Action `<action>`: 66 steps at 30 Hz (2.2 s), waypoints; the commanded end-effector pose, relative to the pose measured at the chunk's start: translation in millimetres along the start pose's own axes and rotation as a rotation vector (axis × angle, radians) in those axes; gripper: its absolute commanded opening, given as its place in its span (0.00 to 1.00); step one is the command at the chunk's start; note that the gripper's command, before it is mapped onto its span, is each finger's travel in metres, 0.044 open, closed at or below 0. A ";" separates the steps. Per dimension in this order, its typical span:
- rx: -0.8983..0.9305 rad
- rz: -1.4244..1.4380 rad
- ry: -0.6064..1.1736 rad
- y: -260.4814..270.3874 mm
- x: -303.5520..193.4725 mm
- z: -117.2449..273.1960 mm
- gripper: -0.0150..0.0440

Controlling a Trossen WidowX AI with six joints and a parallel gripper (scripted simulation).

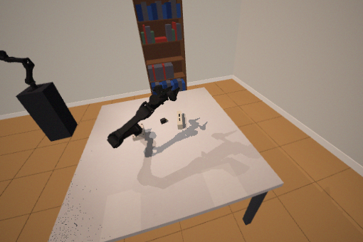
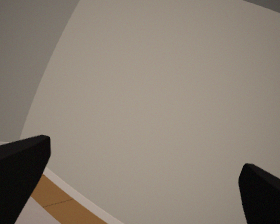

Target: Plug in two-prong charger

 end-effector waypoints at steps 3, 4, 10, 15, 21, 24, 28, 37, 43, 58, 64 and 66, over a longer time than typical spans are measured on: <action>0.096 -0.087 0.080 25.7 -12.4 -21.3 1.00; 0.110 -0.103 0.095 29.8 -14.5 -24.2 1.00; 0.194 -0.194 0.189 55.3 -27.8 -40.0 1.00; 0.260 -0.259 0.271 76.8 -38.2 -51.6 1.00; 0.332 -0.328 0.375 103.0 -50.7 -62.9 1.00; 0.364 -0.362 0.431 116.3 -56.8 -67.4 1.00; 0.404 -0.404 0.507 133.9 -64.9 -72.4 1.00; 0.477 -0.484 0.689 173.0 -83.1 -79.0 1.00; 0.512 -0.524 0.816 198.2 -95.0 -80.0 1.00; 0.556 -0.572 1.141 257.4 -123.5 -72.0 1.00; 0.553 -0.572 1.270 278.2 -134.1 -65.4 1.00; 0.549 -0.570 1.312 284.6 -137.6 -63.1 1.00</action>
Point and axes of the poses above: the point midway between the two fingers, 35 mm back from their tips, its own z axis back along the fingers, its own y axis across the jaws, x = y × z, the point moved 5 cm from there along z, back along the fingers, and after that the axes turned 7 degrees about z, right-handed, at the moved point
